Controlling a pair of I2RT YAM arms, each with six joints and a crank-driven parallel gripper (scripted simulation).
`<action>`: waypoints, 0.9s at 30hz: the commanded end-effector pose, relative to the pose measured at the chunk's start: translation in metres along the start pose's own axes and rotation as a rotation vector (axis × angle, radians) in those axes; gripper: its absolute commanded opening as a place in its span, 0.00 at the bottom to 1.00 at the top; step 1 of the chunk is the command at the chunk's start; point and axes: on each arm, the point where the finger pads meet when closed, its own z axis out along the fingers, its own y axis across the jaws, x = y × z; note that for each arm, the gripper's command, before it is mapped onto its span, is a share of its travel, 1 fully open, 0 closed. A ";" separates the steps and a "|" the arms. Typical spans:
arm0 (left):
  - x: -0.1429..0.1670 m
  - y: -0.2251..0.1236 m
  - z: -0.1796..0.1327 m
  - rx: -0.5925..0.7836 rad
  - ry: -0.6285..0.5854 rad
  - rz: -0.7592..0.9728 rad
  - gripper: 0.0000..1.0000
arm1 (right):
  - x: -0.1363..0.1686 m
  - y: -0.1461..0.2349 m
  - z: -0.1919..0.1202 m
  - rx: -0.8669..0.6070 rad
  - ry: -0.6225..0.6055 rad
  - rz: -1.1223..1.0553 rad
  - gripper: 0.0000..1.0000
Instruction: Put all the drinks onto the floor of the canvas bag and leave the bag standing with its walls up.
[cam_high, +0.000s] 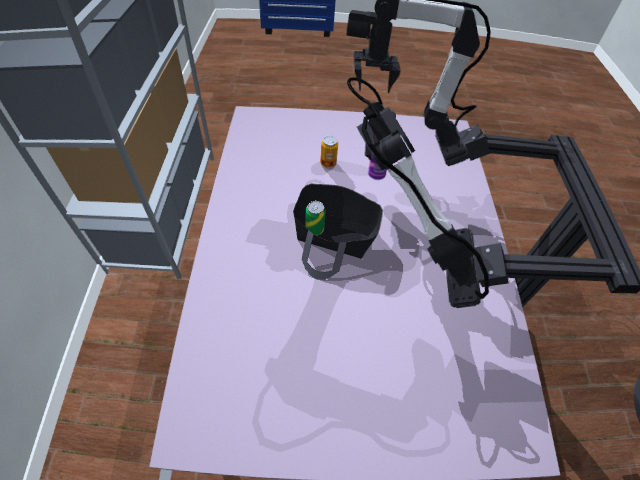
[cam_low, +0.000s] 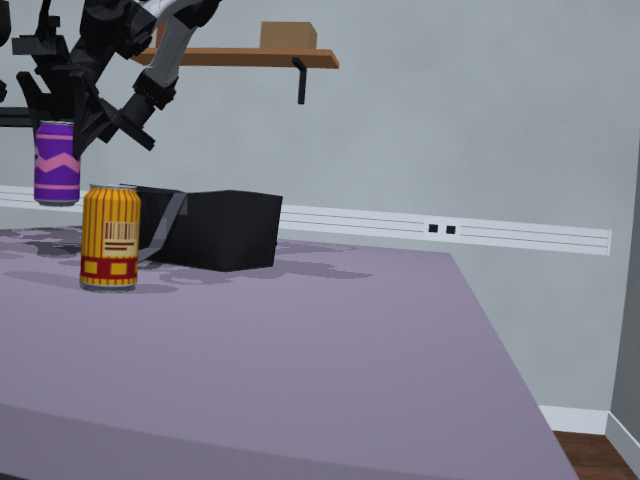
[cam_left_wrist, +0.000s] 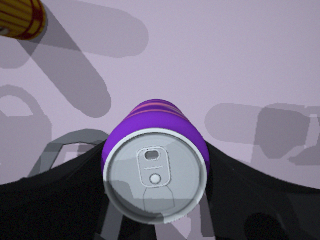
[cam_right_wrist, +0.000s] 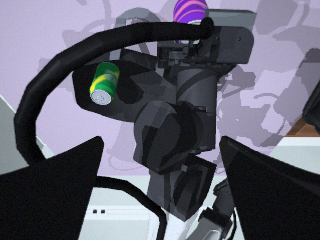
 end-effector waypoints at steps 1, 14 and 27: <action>-0.045 0.035 -0.037 -0.056 -0.147 -0.017 0.74 | -0.003 0.004 -0.006 -0.014 -0.009 0.014 1.00; -0.016 0.050 -0.051 -0.066 -0.161 -0.021 0.74 | -0.003 0.004 -0.006 -0.014 -0.009 0.014 1.00; -0.003 0.068 -0.066 -0.089 -0.184 -0.033 0.74 | -0.003 0.004 -0.006 -0.014 -0.009 0.014 1.00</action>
